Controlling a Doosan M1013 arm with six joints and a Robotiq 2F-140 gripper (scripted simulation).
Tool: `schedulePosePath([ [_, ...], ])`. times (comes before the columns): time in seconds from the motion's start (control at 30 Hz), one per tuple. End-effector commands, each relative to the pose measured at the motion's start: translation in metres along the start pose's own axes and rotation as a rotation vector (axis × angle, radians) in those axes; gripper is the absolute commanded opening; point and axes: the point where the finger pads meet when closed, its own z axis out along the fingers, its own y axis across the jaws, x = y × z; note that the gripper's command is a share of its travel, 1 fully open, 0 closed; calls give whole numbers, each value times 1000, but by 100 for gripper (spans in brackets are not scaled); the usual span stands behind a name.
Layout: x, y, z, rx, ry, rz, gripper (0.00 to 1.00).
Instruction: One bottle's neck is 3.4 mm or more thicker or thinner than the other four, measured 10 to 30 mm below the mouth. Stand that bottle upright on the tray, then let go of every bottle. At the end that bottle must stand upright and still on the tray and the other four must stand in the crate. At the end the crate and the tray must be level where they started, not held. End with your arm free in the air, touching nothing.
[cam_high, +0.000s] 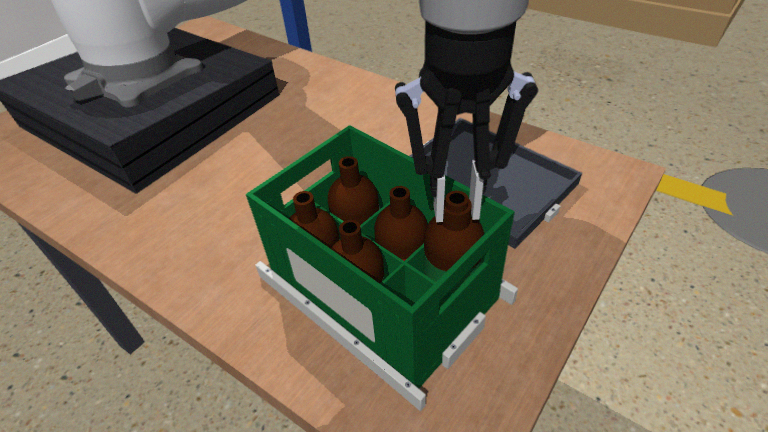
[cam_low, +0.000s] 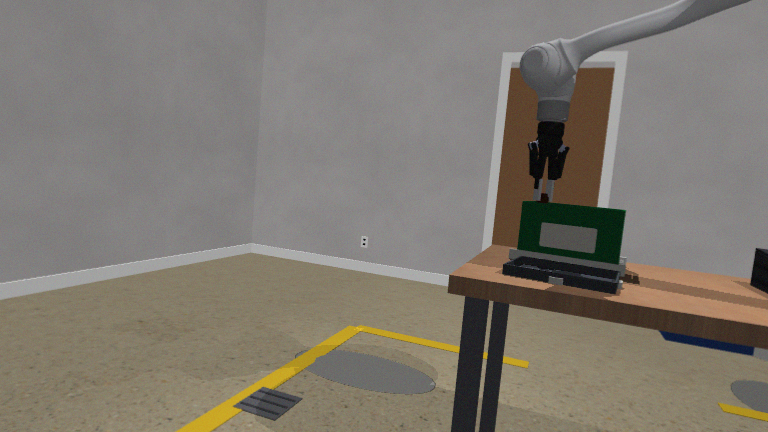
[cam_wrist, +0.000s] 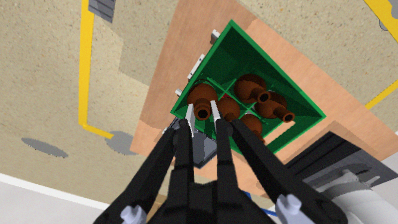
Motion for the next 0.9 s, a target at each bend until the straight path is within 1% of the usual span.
schedulePosePath([
  [0.0,0,0,-1,0,0,0,0],
  [0.47,0,0,-8,0,0,0,0],
  [0.87,0,0,-22,0,0,0,0],
])
